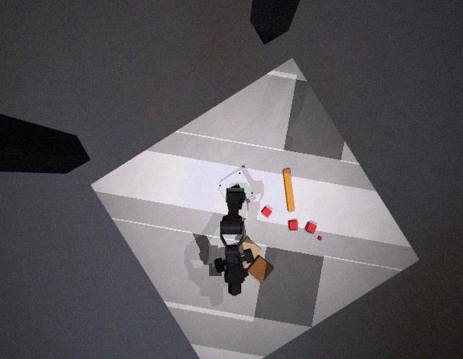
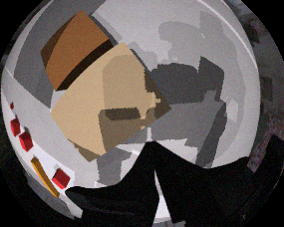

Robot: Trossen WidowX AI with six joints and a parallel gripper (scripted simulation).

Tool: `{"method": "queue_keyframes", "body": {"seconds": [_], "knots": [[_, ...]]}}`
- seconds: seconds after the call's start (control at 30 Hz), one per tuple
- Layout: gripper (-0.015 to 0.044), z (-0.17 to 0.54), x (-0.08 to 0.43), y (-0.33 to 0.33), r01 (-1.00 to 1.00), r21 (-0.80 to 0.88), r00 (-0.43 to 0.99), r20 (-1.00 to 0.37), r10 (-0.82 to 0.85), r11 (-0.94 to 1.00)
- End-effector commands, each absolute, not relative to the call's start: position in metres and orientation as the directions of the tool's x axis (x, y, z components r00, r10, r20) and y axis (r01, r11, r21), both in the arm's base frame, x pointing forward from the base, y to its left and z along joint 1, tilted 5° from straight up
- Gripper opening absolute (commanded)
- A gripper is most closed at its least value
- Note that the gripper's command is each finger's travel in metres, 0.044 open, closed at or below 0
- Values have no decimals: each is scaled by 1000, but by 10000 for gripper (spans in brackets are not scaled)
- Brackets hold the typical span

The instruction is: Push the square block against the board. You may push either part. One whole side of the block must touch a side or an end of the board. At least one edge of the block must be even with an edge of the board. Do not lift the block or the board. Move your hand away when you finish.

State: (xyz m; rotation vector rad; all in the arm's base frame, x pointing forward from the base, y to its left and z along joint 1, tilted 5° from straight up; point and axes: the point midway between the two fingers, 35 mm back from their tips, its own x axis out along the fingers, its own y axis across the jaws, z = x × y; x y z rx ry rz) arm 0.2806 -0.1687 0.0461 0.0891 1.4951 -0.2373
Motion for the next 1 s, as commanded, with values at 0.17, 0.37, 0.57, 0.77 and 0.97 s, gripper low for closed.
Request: {"method": "queue_keyframes", "body": {"seconds": [0.17,0.37,0.57,0.77,0.97], "knots": [[0,50,304,-183,487,-59,58,-993,-100,871],[0,51,320,-192,655,-37,58,-993,-100,754],[0,51,335,-201,796,-14,58,-993,-99,605],[0,50,349,-210,903,9,57,-993,-99,430],[0,49,355,-214,936,19,57,-993,-99,352]]}}
